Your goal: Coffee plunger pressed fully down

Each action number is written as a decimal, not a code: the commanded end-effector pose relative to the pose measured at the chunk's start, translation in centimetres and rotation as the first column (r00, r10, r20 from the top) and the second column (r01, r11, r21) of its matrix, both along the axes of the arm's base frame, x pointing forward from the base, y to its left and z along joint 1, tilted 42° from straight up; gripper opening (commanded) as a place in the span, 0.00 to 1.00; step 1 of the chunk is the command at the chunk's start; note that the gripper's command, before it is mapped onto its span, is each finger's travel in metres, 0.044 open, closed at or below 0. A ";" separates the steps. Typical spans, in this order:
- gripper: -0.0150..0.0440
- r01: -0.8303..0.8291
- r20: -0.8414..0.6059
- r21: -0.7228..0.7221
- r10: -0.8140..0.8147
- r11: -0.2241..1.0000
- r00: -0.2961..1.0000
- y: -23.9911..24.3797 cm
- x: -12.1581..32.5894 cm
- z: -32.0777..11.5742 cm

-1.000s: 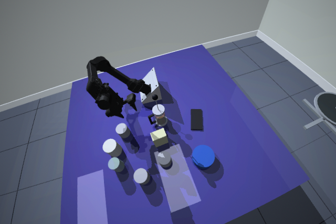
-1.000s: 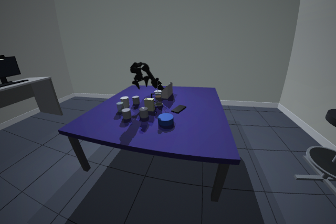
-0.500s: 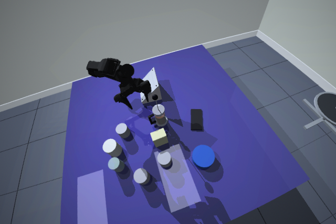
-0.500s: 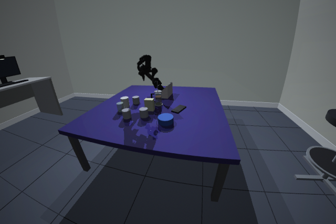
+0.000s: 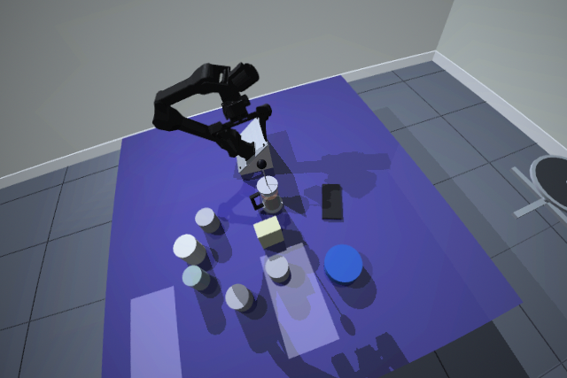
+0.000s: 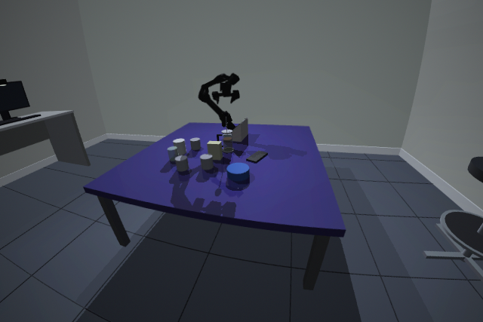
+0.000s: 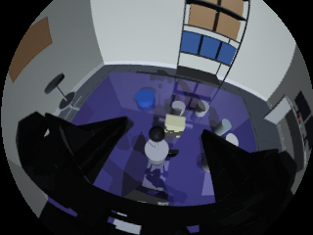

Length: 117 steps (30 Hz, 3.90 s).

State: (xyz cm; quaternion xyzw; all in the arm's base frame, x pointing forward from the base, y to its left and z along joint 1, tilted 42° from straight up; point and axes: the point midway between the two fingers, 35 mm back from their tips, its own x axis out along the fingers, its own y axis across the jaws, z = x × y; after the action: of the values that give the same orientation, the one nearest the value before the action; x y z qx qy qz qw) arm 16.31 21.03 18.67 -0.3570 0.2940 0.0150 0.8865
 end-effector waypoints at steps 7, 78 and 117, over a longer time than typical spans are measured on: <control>1.00 -0.065 0.059 -0.017 0.066 0.998 0.996 -1.0 -1.2 -2.6; 0.47 -0.065 0.058 -0.016 0.065 0.998 0.996 -4.1 2.7 -7.7; 0.47 -0.067 0.058 -0.015 0.068 0.998 0.996 -7.9 3.6 -12.6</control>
State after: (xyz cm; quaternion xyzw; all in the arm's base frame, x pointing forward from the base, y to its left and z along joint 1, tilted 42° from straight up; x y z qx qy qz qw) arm 20.08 14.52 7.54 -0.3606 0.2401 0.0348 0.9006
